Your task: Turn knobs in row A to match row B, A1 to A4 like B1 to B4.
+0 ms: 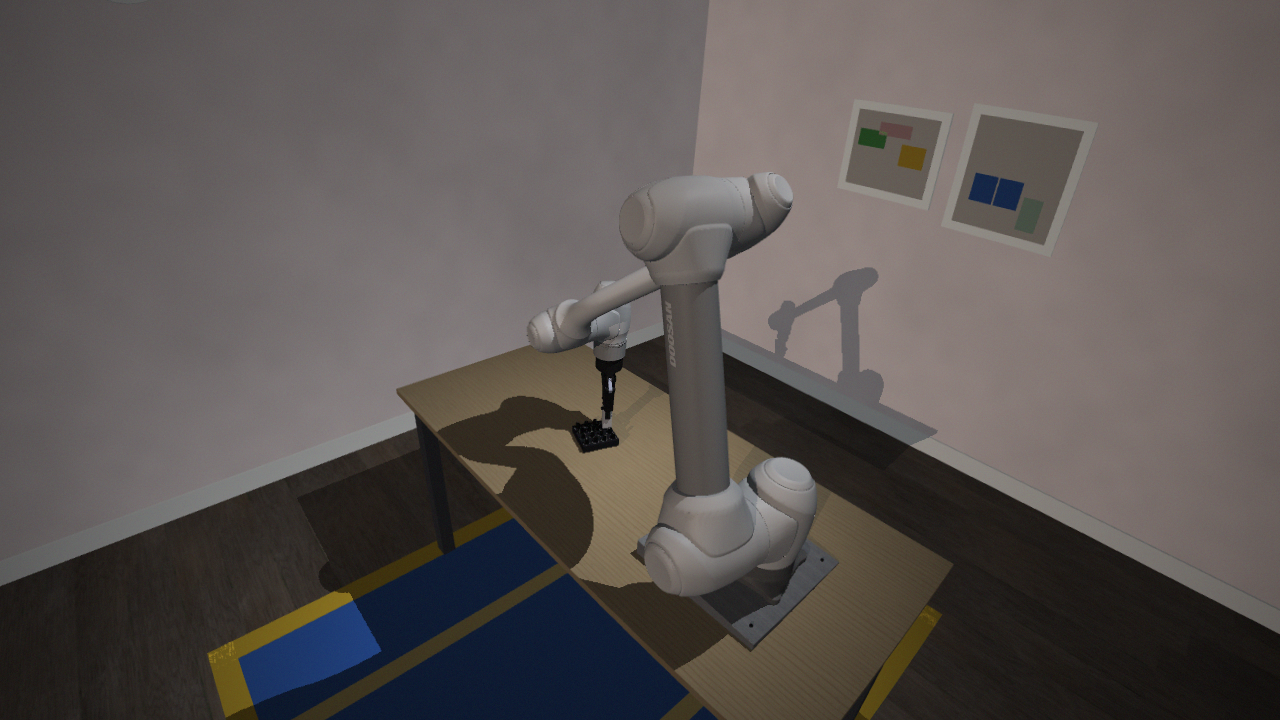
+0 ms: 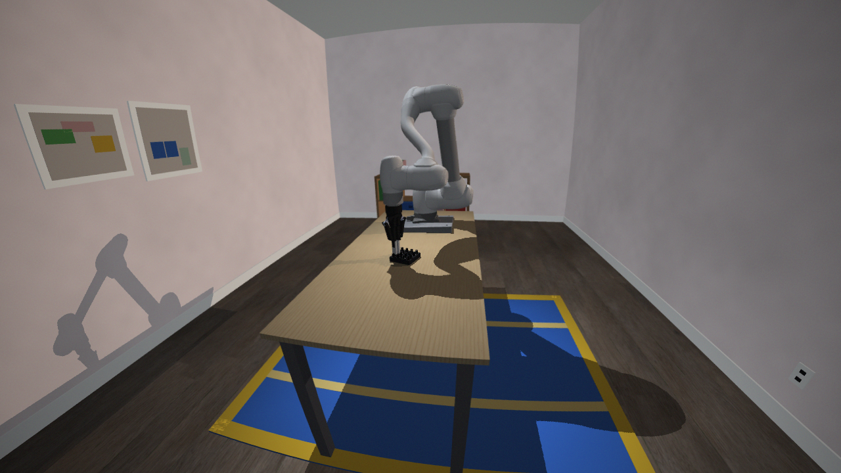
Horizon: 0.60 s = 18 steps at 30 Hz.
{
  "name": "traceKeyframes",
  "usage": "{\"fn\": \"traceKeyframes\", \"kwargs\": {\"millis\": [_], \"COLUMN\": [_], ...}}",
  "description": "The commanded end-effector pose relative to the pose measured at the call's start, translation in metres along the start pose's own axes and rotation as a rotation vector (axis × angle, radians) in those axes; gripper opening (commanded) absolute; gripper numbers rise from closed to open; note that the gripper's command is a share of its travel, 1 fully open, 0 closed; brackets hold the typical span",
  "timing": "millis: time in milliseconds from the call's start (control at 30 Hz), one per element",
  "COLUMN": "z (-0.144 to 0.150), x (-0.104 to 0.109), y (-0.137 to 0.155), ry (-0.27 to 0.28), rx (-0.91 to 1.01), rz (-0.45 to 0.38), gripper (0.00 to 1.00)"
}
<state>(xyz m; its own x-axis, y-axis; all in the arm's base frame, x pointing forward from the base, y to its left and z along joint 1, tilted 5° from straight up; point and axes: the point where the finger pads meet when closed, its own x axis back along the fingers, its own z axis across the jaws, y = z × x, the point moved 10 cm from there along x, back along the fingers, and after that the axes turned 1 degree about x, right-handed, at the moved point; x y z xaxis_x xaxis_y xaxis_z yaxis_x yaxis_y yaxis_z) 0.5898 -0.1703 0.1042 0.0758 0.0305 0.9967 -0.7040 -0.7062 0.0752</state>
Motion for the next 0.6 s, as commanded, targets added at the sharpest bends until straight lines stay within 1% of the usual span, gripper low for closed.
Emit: {"fn": "traceKeyframes", "kwargs": {"millis": [0,433,500,567], "z": [-0.0001,-0.0001,-0.0001,-0.0001], "x": [0.0001,0.0001,0.0001,0.0001], "y": [-0.0002,-0.0002,-0.0002,-0.0002], "ry": [0.001,0.001,0.001,0.001], "rx": [-0.044,-0.363,-0.363,-0.416], "rz": [-0.001,-0.001,-0.001,-0.001], "gripper": [0.05,0.05,0.05,0.05]}}
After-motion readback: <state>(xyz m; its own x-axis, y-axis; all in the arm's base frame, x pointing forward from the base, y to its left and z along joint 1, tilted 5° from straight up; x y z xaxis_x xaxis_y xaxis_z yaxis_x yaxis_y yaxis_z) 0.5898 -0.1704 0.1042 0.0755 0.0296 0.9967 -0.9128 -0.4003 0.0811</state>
